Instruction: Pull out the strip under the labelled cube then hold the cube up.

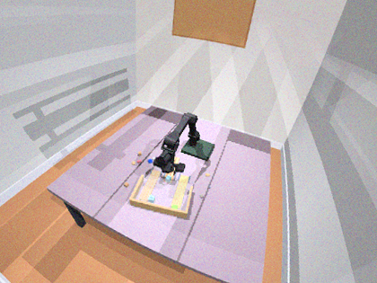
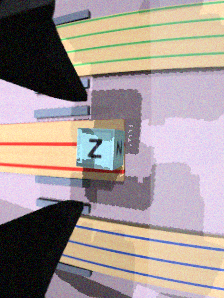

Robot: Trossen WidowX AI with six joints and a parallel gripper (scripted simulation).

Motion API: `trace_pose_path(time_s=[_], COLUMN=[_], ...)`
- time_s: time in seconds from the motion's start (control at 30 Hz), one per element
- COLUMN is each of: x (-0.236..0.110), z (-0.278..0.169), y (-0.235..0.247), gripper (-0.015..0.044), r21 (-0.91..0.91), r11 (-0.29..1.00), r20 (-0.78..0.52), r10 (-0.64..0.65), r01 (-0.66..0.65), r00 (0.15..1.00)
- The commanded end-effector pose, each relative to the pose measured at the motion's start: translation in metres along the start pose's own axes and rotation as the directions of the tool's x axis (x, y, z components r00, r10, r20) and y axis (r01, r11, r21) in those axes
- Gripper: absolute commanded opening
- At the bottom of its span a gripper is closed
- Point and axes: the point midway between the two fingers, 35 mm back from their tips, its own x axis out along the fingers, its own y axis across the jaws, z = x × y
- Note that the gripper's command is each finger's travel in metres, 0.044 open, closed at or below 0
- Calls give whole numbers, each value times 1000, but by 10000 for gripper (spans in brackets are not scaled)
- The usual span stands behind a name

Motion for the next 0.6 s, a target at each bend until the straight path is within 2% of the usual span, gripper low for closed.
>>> trace_pose_path(time_s=[0.0, 0.57], x=[10, 38], z=[0, -1], y=[0, 0], gripper=[250, 250], r21=[7, 7], r11=[1000, 1000], r20=[-11, -11], r10=[2, 2], r01=[-2, -2], r00=[1000, 1000])
